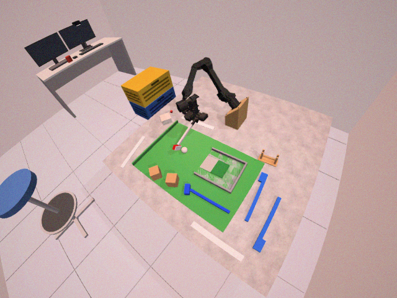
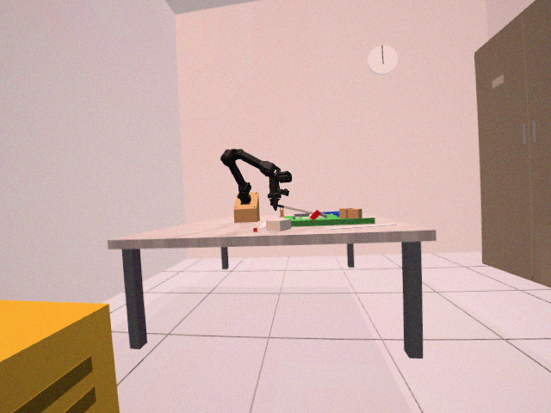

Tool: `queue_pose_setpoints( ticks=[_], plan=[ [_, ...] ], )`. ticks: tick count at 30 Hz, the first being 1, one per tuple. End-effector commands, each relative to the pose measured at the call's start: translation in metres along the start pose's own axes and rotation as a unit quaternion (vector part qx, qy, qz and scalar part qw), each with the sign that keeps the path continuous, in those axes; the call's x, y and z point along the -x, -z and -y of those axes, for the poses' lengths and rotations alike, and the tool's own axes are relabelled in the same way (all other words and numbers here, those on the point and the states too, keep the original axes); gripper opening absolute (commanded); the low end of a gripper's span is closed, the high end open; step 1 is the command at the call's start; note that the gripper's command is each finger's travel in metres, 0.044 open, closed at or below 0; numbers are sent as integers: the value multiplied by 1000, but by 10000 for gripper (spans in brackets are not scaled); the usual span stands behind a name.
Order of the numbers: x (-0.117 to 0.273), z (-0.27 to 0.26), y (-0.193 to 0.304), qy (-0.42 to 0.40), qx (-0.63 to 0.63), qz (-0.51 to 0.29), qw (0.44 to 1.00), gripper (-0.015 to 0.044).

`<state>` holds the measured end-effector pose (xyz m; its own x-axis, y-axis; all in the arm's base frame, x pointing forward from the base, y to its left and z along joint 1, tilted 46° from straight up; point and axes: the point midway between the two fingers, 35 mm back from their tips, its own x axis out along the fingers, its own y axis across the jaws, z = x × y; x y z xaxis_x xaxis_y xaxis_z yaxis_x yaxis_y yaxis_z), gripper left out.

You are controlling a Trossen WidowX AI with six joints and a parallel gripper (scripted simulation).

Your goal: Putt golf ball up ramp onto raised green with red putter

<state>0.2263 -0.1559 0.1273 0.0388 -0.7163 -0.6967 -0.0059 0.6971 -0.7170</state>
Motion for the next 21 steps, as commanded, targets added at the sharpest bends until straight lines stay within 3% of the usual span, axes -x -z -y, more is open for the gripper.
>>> queue_pose_setpoints(
  ticks=[1, 5, 11, 21],
  plan=[
    [-2, -50, 3, -4, 12, -4, 1000, 0],
    [-1, -87, 12, 3, 13, -2, 1000, 0],
    [6, -89, 12, 3, 13, -2, 1000, 0],
    [52, -90, 11, 2, 14, -2, 1000, 0]
  ],
)
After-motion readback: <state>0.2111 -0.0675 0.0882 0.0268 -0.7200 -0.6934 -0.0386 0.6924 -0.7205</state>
